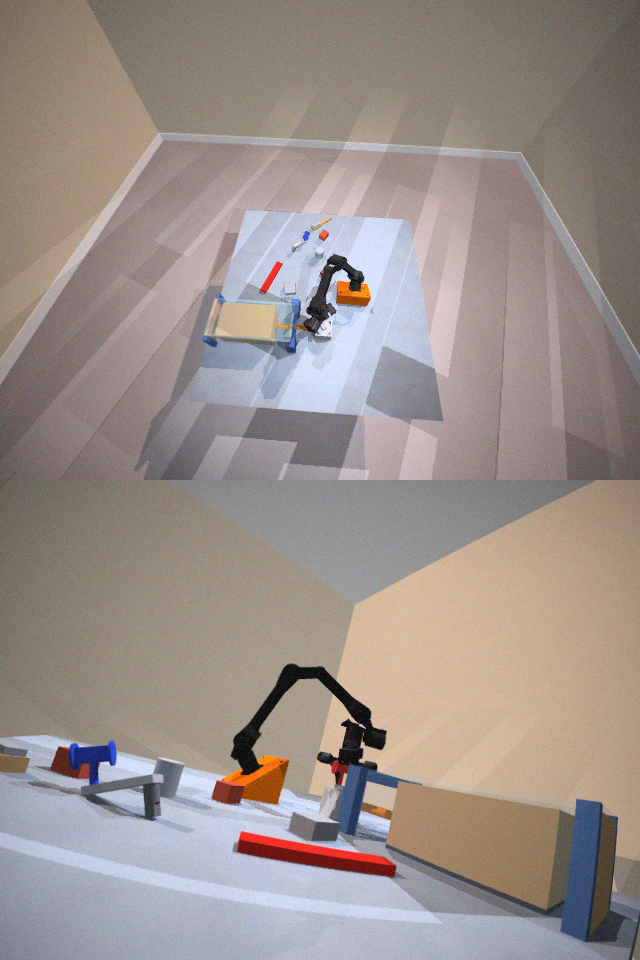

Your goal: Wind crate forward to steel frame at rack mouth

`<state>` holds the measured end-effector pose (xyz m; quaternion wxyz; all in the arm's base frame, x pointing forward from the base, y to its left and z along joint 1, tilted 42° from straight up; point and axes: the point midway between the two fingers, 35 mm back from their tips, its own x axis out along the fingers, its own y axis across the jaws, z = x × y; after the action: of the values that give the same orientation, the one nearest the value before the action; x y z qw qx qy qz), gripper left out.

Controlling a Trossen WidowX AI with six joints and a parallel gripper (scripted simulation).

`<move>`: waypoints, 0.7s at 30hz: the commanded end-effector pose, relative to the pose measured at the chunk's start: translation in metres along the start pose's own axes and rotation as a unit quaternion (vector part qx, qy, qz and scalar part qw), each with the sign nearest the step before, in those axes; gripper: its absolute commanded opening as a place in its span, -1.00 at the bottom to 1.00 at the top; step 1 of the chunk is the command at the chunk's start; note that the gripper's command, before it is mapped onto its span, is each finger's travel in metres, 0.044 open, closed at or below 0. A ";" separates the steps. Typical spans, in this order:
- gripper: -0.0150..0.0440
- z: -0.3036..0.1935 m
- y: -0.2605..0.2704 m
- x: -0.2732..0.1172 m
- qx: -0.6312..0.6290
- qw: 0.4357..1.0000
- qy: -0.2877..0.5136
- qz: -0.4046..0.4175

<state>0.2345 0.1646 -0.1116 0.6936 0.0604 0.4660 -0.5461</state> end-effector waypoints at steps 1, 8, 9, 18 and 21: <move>-0.49 0.000 0.001 0.004 -0.005 1.000 0.003 -0.002; -0.49 0.000 0.000 0.004 0.005 1.000 0.003 -0.003; -0.49 0.000 -0.001 0.004 0.013 1.000 0.003 -0.004; -0.49 0.000 -0.001 0.004 0.016 1.000 0.003 -0.004; -0.49 -0.001 -0.003 0.004 0.035 0.999 0.003 -0.006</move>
<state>0.2340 0.1645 -0.1107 0.6924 0.0703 0.4583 -0.5528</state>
